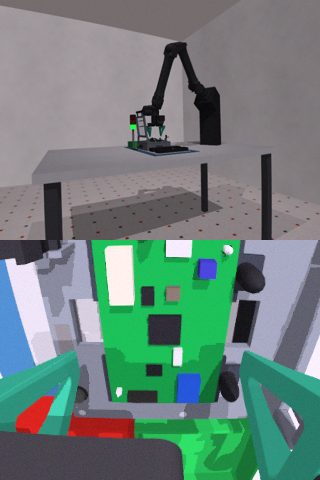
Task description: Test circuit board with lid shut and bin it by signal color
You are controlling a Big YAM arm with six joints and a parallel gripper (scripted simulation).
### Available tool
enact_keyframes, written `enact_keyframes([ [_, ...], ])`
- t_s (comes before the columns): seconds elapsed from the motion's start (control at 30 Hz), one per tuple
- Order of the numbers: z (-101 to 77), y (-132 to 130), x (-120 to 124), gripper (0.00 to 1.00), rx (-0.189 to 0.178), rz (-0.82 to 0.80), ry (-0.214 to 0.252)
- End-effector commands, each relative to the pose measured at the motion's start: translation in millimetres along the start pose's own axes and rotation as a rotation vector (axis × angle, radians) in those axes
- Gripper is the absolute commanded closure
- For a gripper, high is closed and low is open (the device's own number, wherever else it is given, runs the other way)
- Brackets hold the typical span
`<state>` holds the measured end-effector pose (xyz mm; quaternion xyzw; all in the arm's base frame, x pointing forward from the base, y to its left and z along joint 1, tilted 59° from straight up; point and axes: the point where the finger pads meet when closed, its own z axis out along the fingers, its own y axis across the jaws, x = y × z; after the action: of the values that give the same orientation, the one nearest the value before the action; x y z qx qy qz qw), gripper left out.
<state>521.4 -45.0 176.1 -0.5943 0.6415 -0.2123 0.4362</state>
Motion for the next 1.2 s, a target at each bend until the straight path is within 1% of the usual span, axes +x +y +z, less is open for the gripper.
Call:
enact_keyframes([
  [0.0, 12.6, -8, -10, 0.08, 0.015, -0.003, -0.018],
  [0.17, 24.6, -7, -11, 0.08, 0.014, -0.003, -0.018],
  [0.2, 21.1, -13, -14, 0.08, 0.028, -0.009, -0.020],
  [0.27, 21.1, -13, -14, 0.08, 0.028, -0.009, -0.020],
  [0.3, 15.3, -21, -18, 0.08, 0.047, -0.018, -0.024],
  [0.4, 19.4, -18, -16, 0.08, 0.039, -0.015, -0.022],
  [0.53, 19.6, -14, -16, 0.08, 0.031, -0.013, -0.022],
  [1.17, 19.4, -14, -16, 0.08, 0.031, -0.013, -0.022],
])
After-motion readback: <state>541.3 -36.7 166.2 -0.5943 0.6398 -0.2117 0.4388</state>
